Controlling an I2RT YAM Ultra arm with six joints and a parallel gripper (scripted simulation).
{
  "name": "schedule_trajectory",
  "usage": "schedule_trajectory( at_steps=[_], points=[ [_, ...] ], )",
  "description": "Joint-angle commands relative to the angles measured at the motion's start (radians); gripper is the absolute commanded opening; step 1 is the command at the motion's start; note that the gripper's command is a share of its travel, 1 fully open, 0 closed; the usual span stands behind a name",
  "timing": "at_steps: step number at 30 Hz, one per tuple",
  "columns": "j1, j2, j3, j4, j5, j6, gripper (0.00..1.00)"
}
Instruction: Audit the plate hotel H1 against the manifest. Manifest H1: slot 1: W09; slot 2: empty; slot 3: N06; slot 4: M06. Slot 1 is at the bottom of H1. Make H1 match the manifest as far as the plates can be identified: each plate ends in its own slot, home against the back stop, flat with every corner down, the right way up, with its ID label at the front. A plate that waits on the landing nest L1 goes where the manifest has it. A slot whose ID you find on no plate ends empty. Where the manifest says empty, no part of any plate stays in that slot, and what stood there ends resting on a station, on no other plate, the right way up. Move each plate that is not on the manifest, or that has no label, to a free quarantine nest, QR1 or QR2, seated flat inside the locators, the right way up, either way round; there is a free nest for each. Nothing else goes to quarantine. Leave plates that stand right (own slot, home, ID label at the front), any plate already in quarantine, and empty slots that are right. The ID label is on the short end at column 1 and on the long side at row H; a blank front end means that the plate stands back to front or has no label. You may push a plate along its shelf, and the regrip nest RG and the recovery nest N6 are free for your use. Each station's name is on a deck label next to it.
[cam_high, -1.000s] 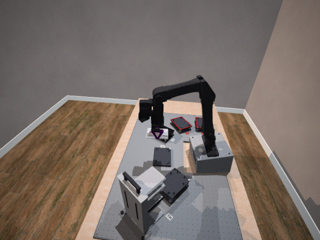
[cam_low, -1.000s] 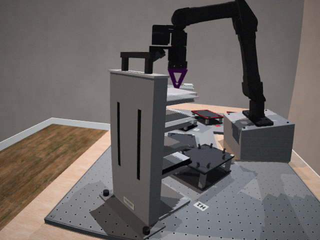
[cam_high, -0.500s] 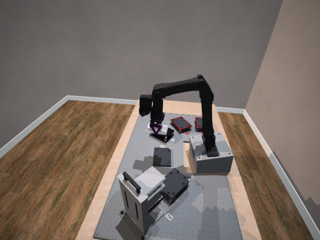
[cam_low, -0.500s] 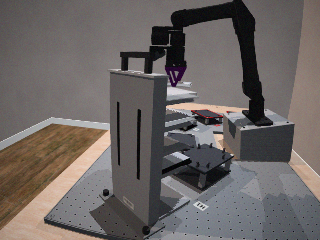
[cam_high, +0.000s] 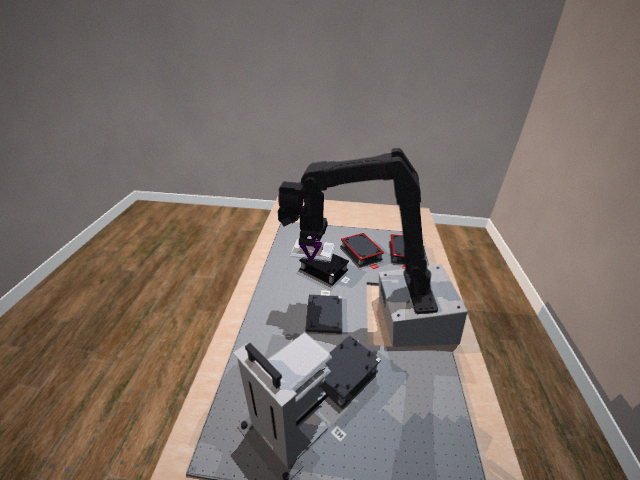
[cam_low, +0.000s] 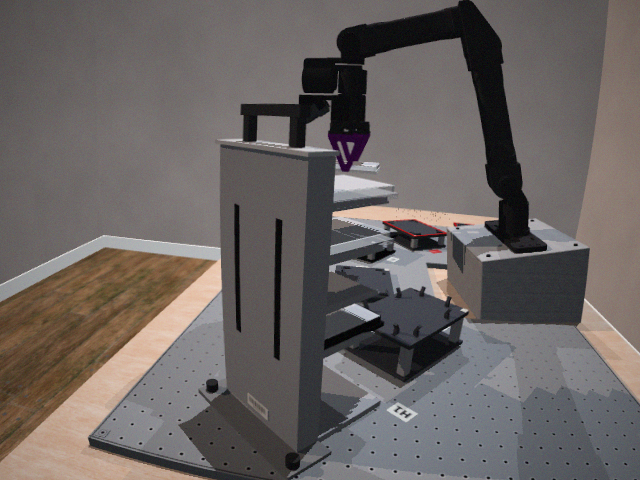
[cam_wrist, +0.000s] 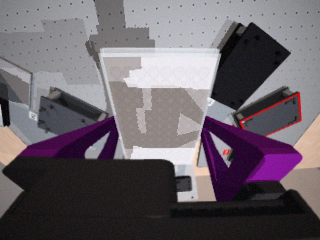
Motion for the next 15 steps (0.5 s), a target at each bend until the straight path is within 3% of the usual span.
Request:
schedule_trajectory(
  at_steps=[1,15],
  points=[
    [-0.028,0.000,0.030,0.000,-0.005,-0.052,0.86],
    [-0.153,0.000,0.022,0.001,-0.023,-0.009,0.86]
  ],
)
